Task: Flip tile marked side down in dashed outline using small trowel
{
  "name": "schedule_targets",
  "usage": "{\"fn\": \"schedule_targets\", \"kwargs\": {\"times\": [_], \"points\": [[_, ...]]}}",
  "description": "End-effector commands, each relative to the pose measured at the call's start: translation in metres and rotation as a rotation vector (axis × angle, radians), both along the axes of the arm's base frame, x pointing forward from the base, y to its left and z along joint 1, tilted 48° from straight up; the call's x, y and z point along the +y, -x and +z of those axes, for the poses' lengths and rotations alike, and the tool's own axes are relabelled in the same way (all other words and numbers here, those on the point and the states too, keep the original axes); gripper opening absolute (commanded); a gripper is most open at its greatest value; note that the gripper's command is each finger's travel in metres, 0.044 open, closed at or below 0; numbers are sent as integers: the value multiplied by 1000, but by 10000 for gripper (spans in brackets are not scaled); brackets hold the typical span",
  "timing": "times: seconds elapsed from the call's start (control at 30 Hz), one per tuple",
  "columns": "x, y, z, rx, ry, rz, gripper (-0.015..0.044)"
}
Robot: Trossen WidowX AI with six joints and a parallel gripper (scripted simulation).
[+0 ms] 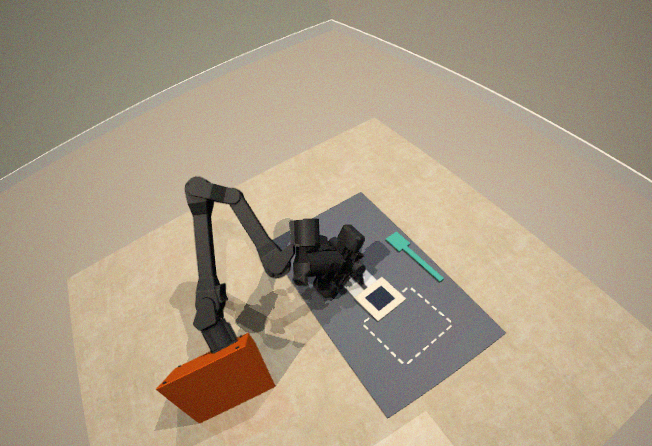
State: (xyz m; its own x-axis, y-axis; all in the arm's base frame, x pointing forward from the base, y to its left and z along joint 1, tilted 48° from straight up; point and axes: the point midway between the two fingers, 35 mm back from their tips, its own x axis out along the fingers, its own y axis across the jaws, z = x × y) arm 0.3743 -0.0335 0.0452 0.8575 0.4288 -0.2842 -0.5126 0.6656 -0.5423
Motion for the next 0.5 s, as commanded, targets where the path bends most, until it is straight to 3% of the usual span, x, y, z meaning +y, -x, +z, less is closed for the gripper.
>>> {"fn": "schedule_targets", "kwargs": {"times": [0.0, 0.47], "points": [[-6, -1, 6, -4, 55, -21, 0], [-46, 5, 14, 1, 95, -25, 0]]}}
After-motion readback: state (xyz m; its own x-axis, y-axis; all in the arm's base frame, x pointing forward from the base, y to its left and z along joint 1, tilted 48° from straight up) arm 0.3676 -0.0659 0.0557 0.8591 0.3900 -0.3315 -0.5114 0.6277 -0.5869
